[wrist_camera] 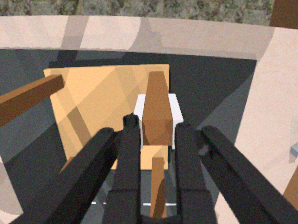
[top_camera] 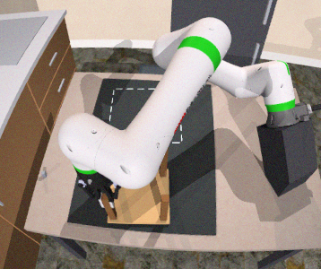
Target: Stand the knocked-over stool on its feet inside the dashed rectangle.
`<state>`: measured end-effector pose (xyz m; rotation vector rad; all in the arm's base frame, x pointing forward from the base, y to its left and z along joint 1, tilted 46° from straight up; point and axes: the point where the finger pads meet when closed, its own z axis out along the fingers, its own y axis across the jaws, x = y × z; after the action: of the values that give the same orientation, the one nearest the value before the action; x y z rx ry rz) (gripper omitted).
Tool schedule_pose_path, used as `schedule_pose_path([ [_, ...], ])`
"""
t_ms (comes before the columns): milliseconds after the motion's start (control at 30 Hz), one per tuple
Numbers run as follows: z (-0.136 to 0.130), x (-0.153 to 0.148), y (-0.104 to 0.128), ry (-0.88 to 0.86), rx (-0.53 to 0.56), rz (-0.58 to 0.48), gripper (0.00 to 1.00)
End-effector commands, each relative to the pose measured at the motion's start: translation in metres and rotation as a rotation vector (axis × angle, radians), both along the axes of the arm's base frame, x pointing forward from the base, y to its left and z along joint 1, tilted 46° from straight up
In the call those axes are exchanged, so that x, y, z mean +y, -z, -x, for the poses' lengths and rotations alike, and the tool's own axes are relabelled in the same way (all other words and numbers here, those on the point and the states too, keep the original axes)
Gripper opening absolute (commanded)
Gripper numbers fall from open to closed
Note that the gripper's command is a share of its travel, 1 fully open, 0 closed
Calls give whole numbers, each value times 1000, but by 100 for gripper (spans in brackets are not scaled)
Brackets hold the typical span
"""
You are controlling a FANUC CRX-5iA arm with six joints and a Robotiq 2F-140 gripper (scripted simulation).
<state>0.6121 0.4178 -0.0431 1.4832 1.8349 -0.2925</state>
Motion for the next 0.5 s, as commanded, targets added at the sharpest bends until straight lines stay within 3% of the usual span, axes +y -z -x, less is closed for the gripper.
schedule_pose_path([
  [0,0,1,-1,-1,-1,-1,10],
  [467,0,1,-1,-5,4,-14,10],
])
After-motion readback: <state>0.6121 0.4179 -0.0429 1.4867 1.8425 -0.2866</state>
